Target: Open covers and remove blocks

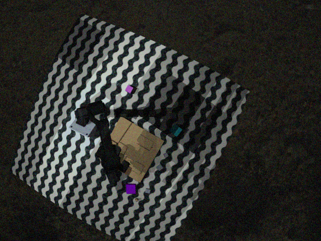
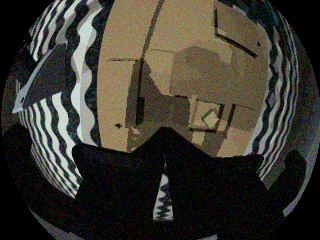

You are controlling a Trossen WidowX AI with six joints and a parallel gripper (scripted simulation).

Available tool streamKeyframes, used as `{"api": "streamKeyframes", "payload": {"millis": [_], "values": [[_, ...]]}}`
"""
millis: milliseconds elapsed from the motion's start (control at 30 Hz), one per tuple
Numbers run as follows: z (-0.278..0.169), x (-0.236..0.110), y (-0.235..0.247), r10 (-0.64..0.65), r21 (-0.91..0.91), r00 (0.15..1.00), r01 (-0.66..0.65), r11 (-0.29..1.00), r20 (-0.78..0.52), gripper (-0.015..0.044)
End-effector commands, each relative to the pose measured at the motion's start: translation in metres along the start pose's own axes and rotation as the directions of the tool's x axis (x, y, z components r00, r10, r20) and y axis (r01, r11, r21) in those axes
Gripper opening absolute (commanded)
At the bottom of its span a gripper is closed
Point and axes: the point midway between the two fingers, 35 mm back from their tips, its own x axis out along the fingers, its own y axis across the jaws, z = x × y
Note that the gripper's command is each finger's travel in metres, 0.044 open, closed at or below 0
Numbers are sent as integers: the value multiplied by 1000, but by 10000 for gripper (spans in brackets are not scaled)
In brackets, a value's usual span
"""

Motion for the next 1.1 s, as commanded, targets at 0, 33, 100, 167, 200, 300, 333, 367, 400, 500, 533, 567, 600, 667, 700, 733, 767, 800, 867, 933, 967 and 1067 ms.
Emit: {"api": "streamKeyframes", "payload": {"millis": [0, 33, 100, 167, 200, 300, 333, 367, 400, 500, 533, 567, 600, 667, 700, 733, 767, 800, 867, 933, 967, 1067], "values": [[0, 1, 2, 5, -3, 1000, -5, 1000, -1, 0], [0, 1, 2, 5, -3, 1000, -5, 1000, -1, 0], [0, 1, 2, 5, -3, 1000, -5, 1000, -1, 0], [0, 1, 2, 5, -3, 1000, -5, 1000, -1, 0], [0, 1, 2, 5, -3, 1000, -5, 1000, -1, 0], [0, 1, 2, 5, -3, 1000, -5, 1000, -1, 0], [0, 2, 2, 5, -3, 1000, -5, 1000, -1, 0], [0, 2, 1, 5, -3, 1000, -5, 1000, -1, 0], [0, 3, 1, 5, -3, 1000, -5, 1000, -1, 0], [-1, 6, 1, 5, -3, 1000, -5, 1000, -1, 0], [-1, 7, 1, 5, -3, 1000, -5, 1000, -1, 0], [-1, 8, 1, 5, -3, 1000, -5, 1000, -1, 0], [-1, 9, 1, 5, -3, 1000, -5, 1000, -1, 0], [-1, 11, 1, 5, -3, 1000, -5, 1000, -1, 0], [-1, 12, 1, 5, -3, 1000, -5, 1000, -1, 0], [-1, 13, 1, 5, -3, 1000, -5, 1000, -1, 0], [-1, 14, 1, 5, -3, 1000, -5, 1000, -1, 0], [-1, 14, 1, 5, -3, 1000, -5, 1000, -1, 0], [-1, 16, 1, 5, -3, 1000, -5, 1000, -1, 0], [-1, 19, 1, 4, -3, 1000, -4, 1000, -1, 0], [-1, 20, 1, 4, -3, 1000, -4, 1000, -1, 0], [-1, 23, 1, 4, -3, 1000, -4, 1000, -1, 0]]}}
